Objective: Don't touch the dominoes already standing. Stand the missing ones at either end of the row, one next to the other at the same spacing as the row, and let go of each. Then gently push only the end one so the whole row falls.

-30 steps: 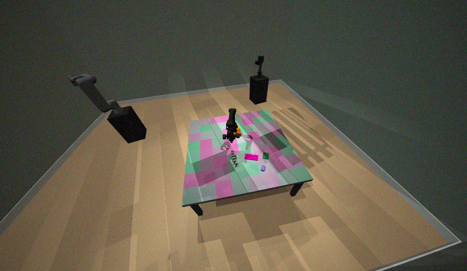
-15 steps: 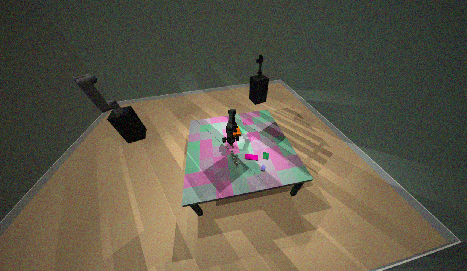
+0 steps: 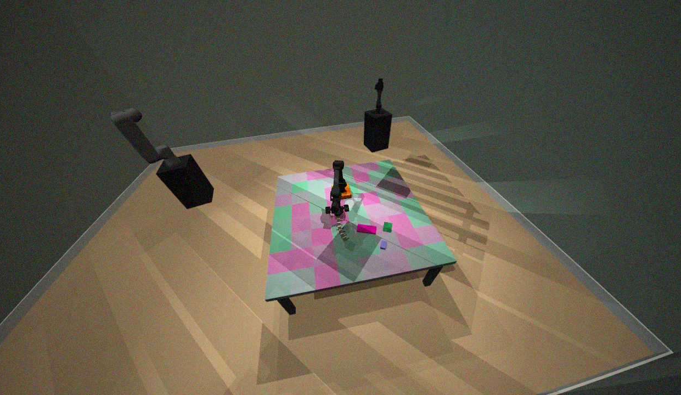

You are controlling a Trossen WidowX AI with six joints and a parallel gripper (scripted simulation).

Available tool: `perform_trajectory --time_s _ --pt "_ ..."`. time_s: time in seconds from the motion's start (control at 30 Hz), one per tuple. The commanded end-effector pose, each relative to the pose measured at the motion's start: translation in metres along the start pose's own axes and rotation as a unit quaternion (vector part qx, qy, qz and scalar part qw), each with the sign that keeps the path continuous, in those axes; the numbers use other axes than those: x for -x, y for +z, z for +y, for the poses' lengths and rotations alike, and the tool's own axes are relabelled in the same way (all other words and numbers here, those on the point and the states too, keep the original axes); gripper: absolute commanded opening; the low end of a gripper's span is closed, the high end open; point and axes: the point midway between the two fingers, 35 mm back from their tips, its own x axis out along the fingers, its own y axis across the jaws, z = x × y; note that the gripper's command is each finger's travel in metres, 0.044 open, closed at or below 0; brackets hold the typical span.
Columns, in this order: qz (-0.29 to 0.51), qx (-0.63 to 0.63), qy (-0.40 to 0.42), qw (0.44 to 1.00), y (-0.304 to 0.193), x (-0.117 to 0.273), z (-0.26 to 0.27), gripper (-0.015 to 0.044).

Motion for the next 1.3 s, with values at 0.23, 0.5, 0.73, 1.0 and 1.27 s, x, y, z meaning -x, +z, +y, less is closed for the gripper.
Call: perform_trajectory --time_s 0.23,0.5,0.73,1.0,1.27 --pt "0.003 0.002 0.002 1.000 -0.005 -0.019 0.002 0.0107" --pt "0.003 0.002 0.002 1.000 -0.005 -0.019 0.002 0.0160" --pt "0.003 0.002 0.002 1.000 -0.005 -0.019 0.002 0.0343" --pt "0.003 0.002 0.002 1.000 -0.002 -0.009 0.001 0.0440" --pt "0.003 0.000 0.001 1.000 -0.003 0.110 0.000 0.0440"
